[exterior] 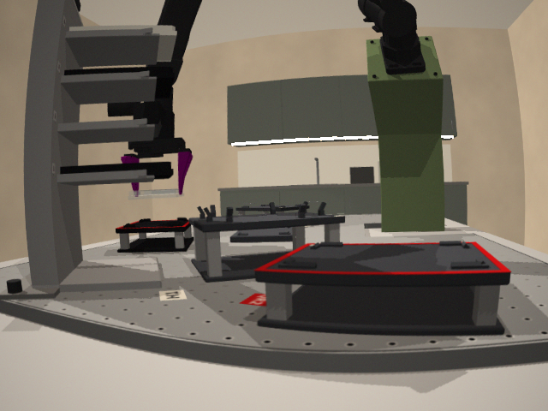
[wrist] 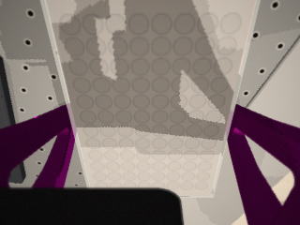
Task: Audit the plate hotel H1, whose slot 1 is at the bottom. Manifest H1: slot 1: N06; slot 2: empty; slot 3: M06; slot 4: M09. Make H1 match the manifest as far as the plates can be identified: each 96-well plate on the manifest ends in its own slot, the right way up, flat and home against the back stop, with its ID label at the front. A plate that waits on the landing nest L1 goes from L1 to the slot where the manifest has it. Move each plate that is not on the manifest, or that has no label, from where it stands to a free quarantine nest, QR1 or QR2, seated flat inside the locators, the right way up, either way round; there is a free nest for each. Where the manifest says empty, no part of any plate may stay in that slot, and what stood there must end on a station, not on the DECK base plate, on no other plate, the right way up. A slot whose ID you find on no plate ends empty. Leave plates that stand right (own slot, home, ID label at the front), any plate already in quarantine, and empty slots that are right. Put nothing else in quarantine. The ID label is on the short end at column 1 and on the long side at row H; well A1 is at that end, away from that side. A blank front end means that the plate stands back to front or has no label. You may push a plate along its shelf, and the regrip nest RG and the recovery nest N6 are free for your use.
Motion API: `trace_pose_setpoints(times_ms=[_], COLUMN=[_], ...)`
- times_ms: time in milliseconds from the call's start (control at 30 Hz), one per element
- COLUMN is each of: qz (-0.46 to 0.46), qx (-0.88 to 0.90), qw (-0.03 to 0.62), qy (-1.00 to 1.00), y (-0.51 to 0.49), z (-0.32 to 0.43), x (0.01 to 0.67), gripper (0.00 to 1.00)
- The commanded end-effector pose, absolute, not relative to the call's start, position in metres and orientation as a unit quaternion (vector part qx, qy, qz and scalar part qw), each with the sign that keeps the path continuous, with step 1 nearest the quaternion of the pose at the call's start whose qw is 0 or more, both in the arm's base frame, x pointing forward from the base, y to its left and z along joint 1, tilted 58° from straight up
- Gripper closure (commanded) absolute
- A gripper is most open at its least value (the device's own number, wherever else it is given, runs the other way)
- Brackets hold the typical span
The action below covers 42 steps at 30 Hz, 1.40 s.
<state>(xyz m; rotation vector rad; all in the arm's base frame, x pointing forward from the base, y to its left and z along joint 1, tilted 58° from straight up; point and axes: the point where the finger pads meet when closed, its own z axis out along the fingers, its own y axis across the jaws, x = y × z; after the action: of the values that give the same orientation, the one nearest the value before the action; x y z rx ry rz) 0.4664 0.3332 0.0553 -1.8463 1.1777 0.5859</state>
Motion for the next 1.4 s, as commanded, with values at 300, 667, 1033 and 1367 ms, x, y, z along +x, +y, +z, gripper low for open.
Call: trace_pose_setpoints(times_ms=[300, 667, 1033, 1367], qz=[0.233, 0.234, 0.236, 0.234], qx=[-0.738, -0.738, -0.737, -0.738], qw=[0.429, 0.429, 0.426, 0.429], qy=[0.466, 0.466, 0.468, 0.466], y=[0.349, 0.354, 0.359, 0.365], z=[0.055, 0.051, 0.047, 0.045], x=[0.473, 0.472, 0.471, 0.473], gripper=[0.14, 0.14, 0.14, 0.14])
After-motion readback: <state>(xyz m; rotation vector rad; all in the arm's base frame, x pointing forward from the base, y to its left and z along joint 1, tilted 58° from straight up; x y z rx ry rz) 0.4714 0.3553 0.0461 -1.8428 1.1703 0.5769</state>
